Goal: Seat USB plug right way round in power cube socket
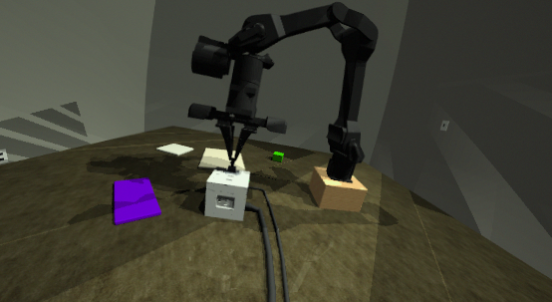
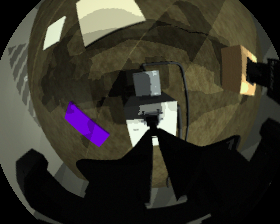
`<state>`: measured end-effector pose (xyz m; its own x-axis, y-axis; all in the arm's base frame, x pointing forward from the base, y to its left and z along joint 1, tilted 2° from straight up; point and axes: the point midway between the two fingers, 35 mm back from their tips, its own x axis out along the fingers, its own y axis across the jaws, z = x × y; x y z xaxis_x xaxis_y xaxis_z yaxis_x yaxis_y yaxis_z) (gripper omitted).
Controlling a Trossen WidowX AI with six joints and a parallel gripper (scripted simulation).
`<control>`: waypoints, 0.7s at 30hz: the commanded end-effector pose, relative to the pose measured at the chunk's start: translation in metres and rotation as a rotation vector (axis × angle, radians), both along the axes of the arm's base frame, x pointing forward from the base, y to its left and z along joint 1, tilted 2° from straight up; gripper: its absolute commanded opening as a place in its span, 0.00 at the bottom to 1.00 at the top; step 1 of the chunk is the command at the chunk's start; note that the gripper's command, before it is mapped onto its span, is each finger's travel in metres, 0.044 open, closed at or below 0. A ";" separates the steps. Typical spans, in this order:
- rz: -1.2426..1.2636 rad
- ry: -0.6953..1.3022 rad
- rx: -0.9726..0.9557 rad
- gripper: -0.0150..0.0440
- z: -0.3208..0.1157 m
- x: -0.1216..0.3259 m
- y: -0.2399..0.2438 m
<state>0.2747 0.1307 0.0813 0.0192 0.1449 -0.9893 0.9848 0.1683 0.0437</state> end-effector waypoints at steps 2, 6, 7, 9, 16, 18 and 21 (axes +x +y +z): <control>0.000 0.000 0.000 0.42 0.000 0.000 0.000; 0.000 0.000 0.000 0.42 0.000 0.000 0.000; 0.000 0.000 0.000 0.42 0.000 0.000 0.000; 0.000 0.000 0.000 0.42 0.000 0.000 0.000; 0.000 0.000 0.000 0.42 0.000 0.000 0.000; 0.000 0.000 0.000 0.42 0.000 0.000 0.000; 0.000 0.000 0.000 0.42 0.002 0.000 0.000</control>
